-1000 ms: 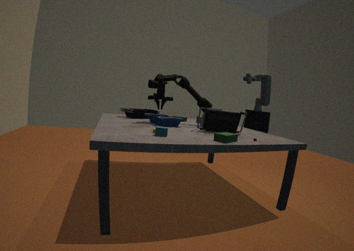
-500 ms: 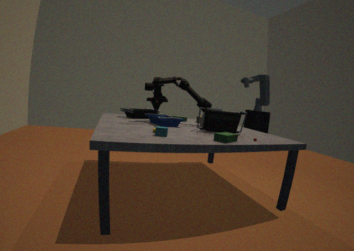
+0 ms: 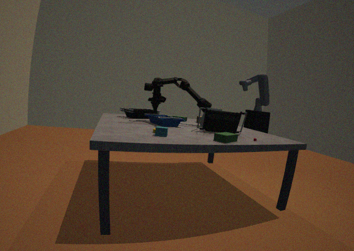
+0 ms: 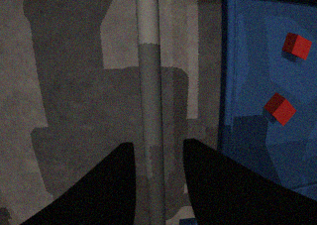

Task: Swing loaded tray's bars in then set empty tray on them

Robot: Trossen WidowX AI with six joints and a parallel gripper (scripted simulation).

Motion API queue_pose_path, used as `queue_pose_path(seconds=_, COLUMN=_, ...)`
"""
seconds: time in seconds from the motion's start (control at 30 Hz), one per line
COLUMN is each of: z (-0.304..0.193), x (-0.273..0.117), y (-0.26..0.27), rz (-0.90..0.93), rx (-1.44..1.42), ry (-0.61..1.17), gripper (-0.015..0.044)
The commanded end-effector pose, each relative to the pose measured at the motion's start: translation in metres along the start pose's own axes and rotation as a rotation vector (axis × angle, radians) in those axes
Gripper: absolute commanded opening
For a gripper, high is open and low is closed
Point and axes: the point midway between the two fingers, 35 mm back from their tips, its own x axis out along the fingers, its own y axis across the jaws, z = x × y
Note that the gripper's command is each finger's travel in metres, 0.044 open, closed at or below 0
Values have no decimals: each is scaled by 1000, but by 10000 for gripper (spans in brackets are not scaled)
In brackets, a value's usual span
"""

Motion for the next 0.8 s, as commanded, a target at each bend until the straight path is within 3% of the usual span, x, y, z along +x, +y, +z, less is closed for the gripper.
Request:
queue_pose_path(seconds=0.0, z=0, x=13, y=1, rz=3, rx=2, ry=-3, gripper=87)
queue_pose_path(seconds=0.37, z=2, x=54, y=2, rz=5, rx=2, ry=-4, gripper=87)
queue_pose_path(seconds=0.77, z=2, x=28, y=-14, rz=4, rx=2, ry=-4, gripper=87)
